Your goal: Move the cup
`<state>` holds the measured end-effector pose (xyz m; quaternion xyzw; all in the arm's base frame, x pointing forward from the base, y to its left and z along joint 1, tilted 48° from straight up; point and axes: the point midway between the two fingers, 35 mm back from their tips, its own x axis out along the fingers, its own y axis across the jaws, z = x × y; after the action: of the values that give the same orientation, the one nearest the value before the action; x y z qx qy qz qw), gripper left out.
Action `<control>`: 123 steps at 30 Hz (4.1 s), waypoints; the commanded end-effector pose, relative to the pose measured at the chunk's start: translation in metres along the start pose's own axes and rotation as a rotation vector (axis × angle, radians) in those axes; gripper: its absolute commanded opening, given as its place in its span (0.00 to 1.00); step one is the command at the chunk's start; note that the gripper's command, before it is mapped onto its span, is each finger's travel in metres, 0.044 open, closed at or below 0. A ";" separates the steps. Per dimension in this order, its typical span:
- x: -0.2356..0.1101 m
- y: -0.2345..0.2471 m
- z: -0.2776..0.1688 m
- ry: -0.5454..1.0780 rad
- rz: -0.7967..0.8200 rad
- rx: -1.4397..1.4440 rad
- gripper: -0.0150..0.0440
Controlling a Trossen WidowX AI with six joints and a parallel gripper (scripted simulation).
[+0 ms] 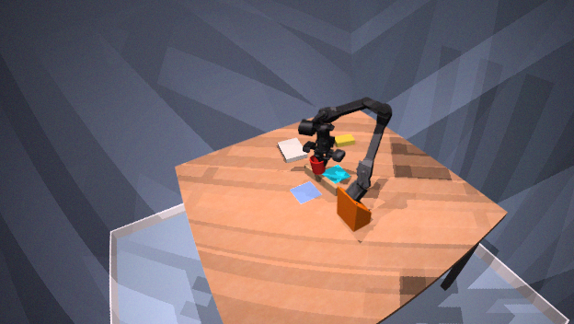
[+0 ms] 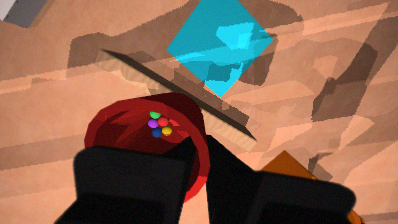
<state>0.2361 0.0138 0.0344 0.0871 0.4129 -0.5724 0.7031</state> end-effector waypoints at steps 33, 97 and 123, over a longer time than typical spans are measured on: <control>-0.002 -0.038 0.086 -0.007 -0.003 -0.003 0.25; 0.070 -0.043 0.098 -0.011 -0.004 -0.002 0.25; 0.072 -0.043 0.098 -0.009 -0.001 0.004 0.47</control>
<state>0.2460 -0.1119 0.0636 0.0853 0.4089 -0.5736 0.7046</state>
